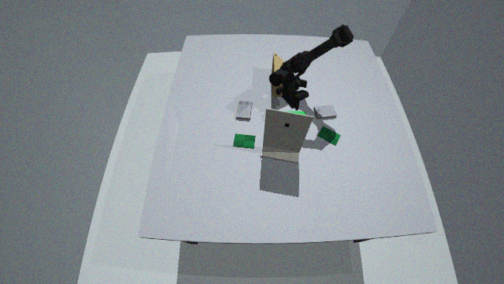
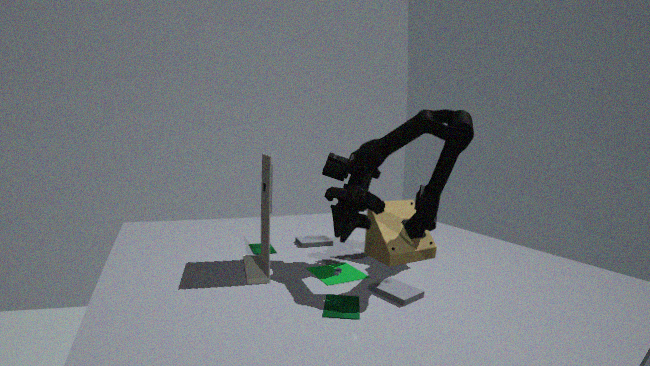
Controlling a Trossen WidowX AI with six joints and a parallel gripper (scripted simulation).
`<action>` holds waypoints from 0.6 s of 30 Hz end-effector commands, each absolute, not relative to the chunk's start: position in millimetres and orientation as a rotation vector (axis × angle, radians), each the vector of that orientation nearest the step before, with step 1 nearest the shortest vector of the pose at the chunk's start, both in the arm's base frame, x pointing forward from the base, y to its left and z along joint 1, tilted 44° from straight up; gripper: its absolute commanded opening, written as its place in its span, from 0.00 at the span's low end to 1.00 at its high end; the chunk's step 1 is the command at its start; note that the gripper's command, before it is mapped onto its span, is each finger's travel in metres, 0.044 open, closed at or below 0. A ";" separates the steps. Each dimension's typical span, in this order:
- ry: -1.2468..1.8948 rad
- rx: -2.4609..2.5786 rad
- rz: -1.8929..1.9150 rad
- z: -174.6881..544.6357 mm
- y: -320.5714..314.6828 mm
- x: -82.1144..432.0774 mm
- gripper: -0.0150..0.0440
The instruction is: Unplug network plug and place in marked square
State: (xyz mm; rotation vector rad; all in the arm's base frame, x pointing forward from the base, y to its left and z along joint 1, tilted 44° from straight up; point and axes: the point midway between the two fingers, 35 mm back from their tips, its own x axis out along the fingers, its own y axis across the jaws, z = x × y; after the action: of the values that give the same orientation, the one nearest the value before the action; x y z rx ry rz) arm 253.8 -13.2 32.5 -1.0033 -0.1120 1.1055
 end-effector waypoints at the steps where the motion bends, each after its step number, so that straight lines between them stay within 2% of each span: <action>1: -0.113 -1.016 1.107 35.8 -16.9 254.4 0.52; 18: -0.117 -1.014 1.105 49.2 -27.5 252.4 0.52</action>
State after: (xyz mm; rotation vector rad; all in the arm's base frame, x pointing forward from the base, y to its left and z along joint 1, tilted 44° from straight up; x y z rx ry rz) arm 252.1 -24.6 46.2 -1.0012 -0.1154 1.1041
